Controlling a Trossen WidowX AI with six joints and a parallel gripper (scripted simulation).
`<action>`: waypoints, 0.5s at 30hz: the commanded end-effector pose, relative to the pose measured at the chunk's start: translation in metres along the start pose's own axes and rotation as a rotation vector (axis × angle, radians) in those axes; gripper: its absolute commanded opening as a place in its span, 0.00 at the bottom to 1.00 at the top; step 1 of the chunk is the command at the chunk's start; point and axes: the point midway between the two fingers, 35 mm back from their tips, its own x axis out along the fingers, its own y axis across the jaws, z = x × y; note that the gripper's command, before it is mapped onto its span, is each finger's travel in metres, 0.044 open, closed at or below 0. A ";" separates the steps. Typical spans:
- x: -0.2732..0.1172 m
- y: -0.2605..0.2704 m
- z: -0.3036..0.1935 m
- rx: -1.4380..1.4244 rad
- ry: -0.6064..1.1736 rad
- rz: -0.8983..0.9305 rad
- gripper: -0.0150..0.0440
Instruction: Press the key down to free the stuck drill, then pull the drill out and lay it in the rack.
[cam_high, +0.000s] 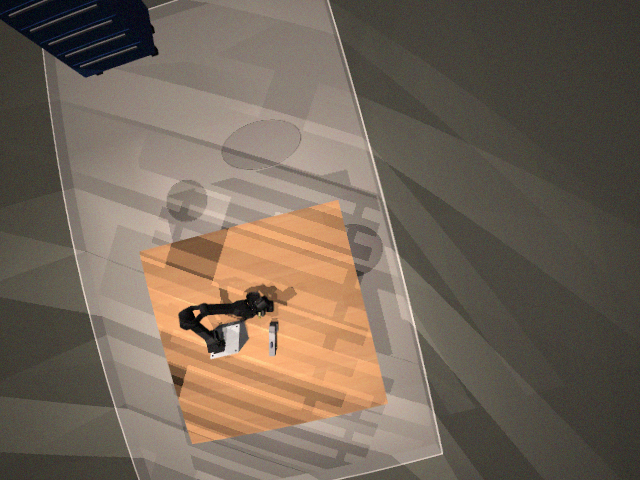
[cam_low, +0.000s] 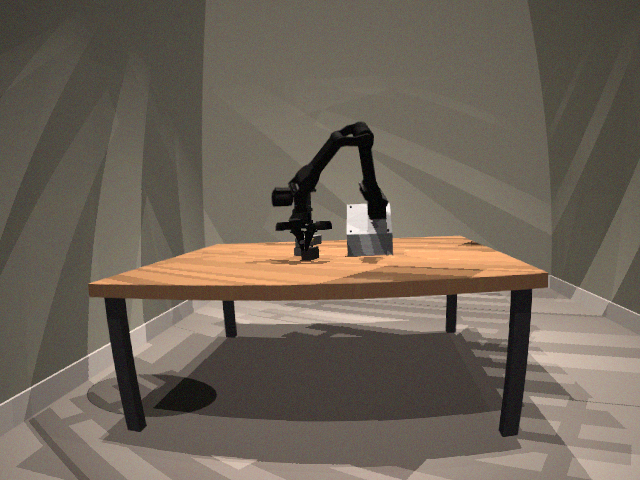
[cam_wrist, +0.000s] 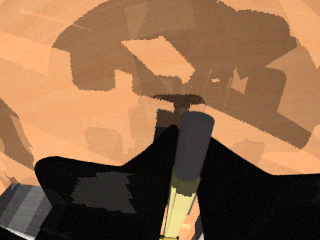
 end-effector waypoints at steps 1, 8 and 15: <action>0.004 0.000 -0.002 0.011 0.009 0.004 0.25; 0.012 0.000 0.001 0.011 0.008 0.004 0.25; 0.020 0.000 0.002 0.011 0.008 0.004 0.25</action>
